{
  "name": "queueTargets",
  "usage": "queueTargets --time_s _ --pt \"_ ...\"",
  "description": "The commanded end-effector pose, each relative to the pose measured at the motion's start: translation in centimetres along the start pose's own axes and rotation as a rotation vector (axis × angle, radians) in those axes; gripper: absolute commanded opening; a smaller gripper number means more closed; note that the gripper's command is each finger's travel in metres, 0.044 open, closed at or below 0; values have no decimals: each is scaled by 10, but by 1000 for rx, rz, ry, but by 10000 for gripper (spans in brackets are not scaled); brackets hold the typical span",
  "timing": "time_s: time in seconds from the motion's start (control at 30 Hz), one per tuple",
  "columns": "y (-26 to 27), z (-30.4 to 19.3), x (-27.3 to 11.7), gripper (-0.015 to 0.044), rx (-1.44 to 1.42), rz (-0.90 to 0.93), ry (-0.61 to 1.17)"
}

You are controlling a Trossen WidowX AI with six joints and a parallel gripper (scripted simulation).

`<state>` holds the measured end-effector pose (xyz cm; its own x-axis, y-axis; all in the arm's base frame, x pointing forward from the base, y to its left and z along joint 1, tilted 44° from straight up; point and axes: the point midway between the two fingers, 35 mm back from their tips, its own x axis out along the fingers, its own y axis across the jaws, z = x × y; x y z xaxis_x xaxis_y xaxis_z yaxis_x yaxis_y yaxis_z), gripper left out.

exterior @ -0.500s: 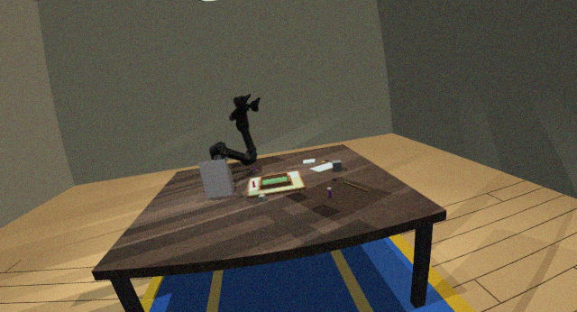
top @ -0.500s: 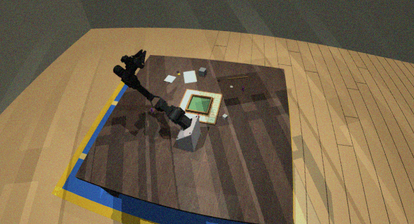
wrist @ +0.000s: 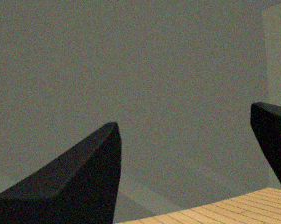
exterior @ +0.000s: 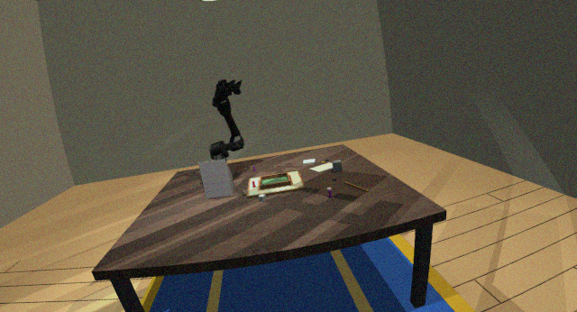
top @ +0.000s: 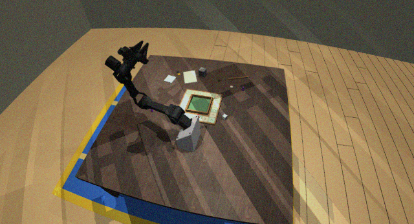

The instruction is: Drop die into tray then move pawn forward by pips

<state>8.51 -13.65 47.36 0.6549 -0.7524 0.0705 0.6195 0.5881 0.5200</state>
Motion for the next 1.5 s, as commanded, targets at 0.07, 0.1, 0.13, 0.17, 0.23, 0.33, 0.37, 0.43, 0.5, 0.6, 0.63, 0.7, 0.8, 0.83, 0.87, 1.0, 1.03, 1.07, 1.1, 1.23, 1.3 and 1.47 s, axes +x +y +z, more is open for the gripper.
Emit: queueTargets --time_s 0.07,0.1,0.13,0.17,0.23,0.33,0.37,0.43,0.5,0.6,0.63,0.7,0.8,0.83,0.87,1.0,1.03,1.07,1.1,1.23,1.3,1.47 --pt "-74 0 41 275 124 -15 115" --pt "-86 -3 49 275 142 -19 140" --pt "-98 -7 58 275 160 -24 167" --pt "-107 -11 65 275 157 -31 186" --pt "-125 -21 80 275 148 -46 229" --pt "-142 -33 96 275 138 -60 276" --pt "-148 -38 100 275 145 -63 295" --pt "-165 -53 114 275 166 -74 351" --pt "-184 -76 130 275 203 -94 427" --pt "-207 -119 151 275 270 -137 552" --pt "-214 -133 157 275 281 -147 595" --pt "-226 -162 167 275 284 -154 678" --pt "-242 -207 178 275 282 -159 808" --pt "-247 -225 180 275 281 -159 856" --pt "-251 -242 182 275 278 -158 906" --pt "-262 -315 180 275 260 -144 1112" --pt "-264 -332 177 275 254 -139 1164" --pt "-265 -350 174 275 247 -133 1216" --pt "-266 -368 170 275 240 -125 1270" --pt "-271 -437 146 275 204 -87 1491" --pt "-273 -469 129 275 184 -62 1605" --pt "-274 -540 72 275 131 22 1894"
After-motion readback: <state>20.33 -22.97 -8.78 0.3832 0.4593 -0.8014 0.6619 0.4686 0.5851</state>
